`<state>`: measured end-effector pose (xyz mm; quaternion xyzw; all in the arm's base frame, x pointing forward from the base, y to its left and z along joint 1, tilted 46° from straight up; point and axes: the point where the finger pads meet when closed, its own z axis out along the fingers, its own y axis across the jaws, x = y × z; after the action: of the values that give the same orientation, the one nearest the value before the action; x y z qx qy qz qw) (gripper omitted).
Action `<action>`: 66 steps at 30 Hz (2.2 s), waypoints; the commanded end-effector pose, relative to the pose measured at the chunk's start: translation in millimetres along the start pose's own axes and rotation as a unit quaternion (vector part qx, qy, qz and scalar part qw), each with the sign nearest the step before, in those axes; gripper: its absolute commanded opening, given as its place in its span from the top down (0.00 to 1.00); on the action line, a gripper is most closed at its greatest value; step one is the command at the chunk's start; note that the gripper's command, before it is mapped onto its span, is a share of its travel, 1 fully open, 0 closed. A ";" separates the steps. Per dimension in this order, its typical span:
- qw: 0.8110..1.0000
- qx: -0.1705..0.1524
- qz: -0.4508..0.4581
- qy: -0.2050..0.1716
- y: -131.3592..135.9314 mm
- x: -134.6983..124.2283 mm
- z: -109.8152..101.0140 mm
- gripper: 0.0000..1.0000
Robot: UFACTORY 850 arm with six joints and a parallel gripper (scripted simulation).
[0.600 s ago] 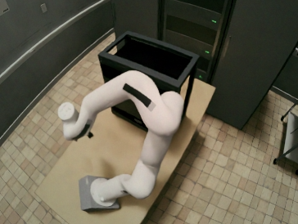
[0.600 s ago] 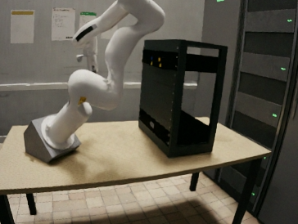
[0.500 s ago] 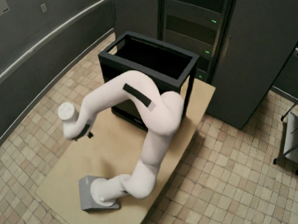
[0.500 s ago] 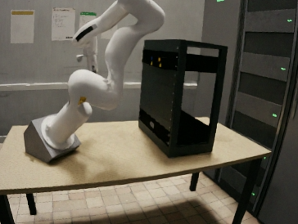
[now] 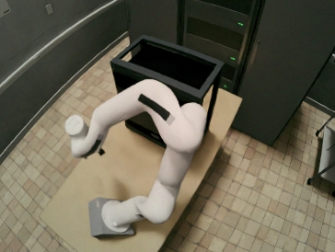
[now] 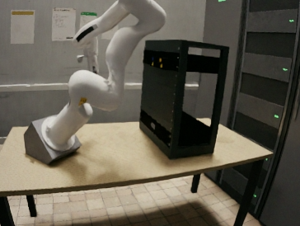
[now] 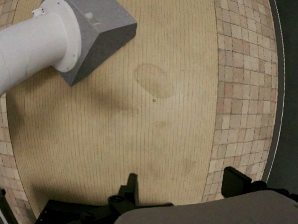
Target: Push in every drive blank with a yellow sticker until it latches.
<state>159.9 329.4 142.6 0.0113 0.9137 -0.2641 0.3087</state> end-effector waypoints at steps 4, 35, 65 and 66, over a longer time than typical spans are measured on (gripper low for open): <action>1.000 -0.001 0.000 0.000 0.6 -0.2 -0.7 0.00; 1.000 -0.001 0.000 0.000 0.6 -0.2 -0.7 0.00; 0.999 -0.008 0.027 0.030 1.4 17.9 -1.2 0.00; 0.999 -0.008 0.027 0.030 1.4 17.9 -1.2 0.00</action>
<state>148.4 328.1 134.6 0.0342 0.9216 -0.2521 0.2930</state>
